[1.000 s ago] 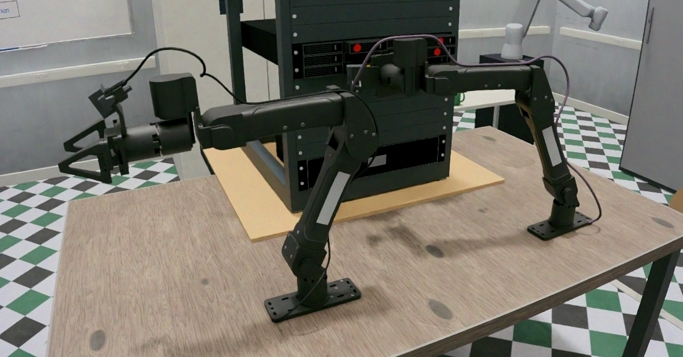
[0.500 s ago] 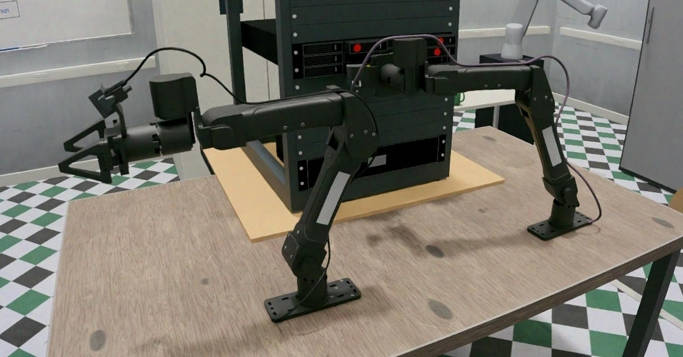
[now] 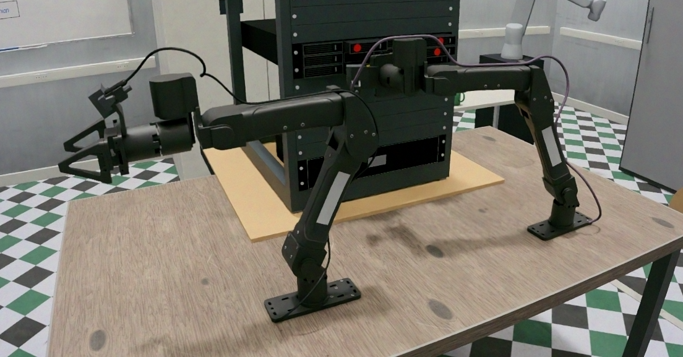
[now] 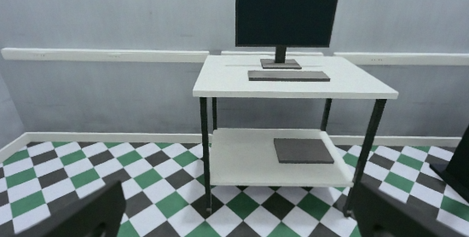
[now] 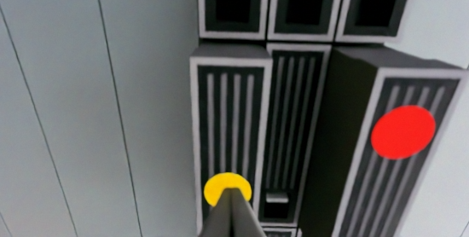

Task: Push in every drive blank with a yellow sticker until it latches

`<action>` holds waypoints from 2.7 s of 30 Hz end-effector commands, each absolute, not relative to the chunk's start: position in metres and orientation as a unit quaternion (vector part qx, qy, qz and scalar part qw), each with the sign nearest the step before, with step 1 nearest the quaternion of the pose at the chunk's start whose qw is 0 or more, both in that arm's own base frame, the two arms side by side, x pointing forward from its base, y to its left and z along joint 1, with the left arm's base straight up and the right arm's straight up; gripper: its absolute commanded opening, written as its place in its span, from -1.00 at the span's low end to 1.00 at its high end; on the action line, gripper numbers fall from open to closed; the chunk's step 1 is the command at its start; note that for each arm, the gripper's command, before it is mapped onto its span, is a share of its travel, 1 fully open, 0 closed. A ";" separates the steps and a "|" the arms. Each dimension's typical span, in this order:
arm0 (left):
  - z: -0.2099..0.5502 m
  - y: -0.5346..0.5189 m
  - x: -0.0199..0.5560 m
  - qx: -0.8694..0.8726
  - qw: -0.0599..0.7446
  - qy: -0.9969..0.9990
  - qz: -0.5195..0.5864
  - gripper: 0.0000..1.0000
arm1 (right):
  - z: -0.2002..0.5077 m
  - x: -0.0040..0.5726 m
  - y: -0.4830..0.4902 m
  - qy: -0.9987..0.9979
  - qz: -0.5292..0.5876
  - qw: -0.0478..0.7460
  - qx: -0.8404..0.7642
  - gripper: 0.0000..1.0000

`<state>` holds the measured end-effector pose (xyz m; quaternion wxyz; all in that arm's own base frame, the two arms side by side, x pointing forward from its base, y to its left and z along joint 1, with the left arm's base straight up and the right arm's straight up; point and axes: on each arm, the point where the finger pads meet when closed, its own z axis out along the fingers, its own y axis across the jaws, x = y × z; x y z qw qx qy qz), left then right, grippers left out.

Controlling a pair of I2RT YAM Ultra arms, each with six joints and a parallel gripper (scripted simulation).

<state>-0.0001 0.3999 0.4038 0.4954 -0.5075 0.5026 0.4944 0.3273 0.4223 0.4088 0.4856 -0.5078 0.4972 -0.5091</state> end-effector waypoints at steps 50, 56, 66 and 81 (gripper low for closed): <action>0.416 0.398 -0.002 -0.501 0.499 0.499 0.501 1.00 | 0.441 0.331 0.413 0.510 -0.492 0.517 -0.481 -1.00; 0.416 0.398 -0.002 -0.501 0.499 0.499 0.501 1.00 | 0.441 0.331 0.413 0.510 -0.492 0.517 -0.481 -1.00; 0.416 0.398 -0.002 -0.501 0.499 0.499 0.501 1.00 | 0.441 0.331 0.413 0.510 -0.492 0.517 -0.481 -1.00; 0.416 0.398 -0.002 -0.501 0.499 0.499 0.501 1.00 | 0.437 0.343 0.415 0.508 -0.494 0.512 -0.486 -1.00</action>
